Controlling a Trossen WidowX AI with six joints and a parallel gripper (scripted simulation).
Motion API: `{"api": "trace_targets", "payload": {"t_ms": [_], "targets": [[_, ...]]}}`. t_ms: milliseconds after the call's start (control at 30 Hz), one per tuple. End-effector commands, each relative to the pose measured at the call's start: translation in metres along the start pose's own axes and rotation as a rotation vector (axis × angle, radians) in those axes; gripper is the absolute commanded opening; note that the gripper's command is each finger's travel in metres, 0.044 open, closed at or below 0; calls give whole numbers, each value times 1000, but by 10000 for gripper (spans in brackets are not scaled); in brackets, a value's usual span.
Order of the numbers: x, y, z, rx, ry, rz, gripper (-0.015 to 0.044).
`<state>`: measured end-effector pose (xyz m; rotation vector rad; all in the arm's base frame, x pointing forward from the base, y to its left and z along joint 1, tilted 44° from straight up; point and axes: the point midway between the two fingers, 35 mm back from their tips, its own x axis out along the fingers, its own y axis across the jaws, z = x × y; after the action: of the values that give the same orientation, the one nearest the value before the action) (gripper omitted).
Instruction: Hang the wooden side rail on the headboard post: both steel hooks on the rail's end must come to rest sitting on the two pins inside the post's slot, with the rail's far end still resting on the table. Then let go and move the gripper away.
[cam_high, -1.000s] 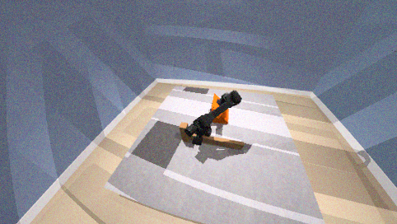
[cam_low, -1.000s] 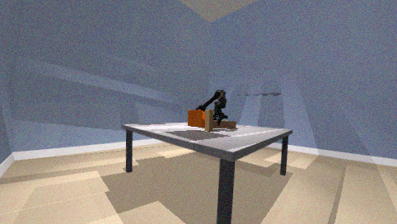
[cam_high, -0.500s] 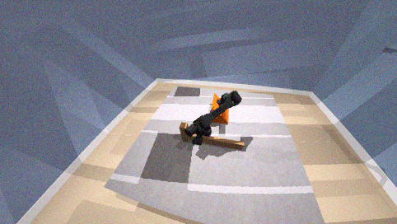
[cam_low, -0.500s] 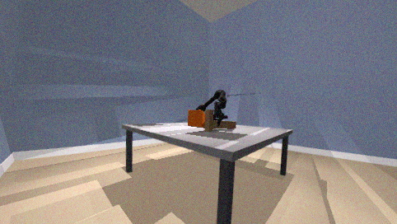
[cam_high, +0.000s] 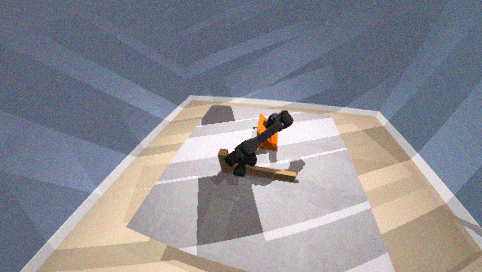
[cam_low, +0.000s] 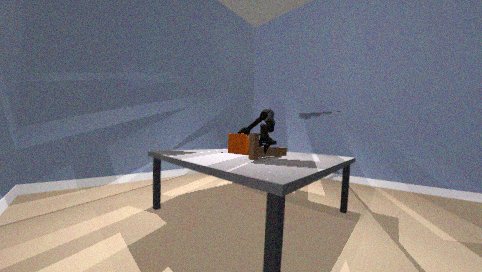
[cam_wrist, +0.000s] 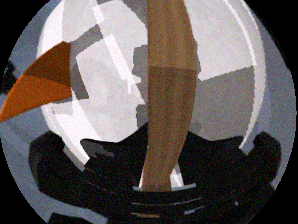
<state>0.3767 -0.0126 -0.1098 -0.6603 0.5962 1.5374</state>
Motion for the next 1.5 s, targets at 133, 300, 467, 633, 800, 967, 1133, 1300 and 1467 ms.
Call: {"api": "trace_targets", "payload": {"t_ms": [133, 300, 467, 633, 800, 967, 1133, 1300, 1467], "targets": [[0, 0, -1, 2, 5, -3, 0], [1, 0, -1, 2, 5, -3, 0], [2, 0, -1, 2, 5, -3, 0], [3, 0, -1, 2, 5, -3, 0], [4, 0, -1, 2, 5, -3, 0], [4, 0, -1, 2, 5, -3, 0], [5, 0, -1, 2, 5, -3, 0], [6, 0, -1, 2, 5, -3, 0], [5, 1, -1, 2, 1, 0, 79]]}}
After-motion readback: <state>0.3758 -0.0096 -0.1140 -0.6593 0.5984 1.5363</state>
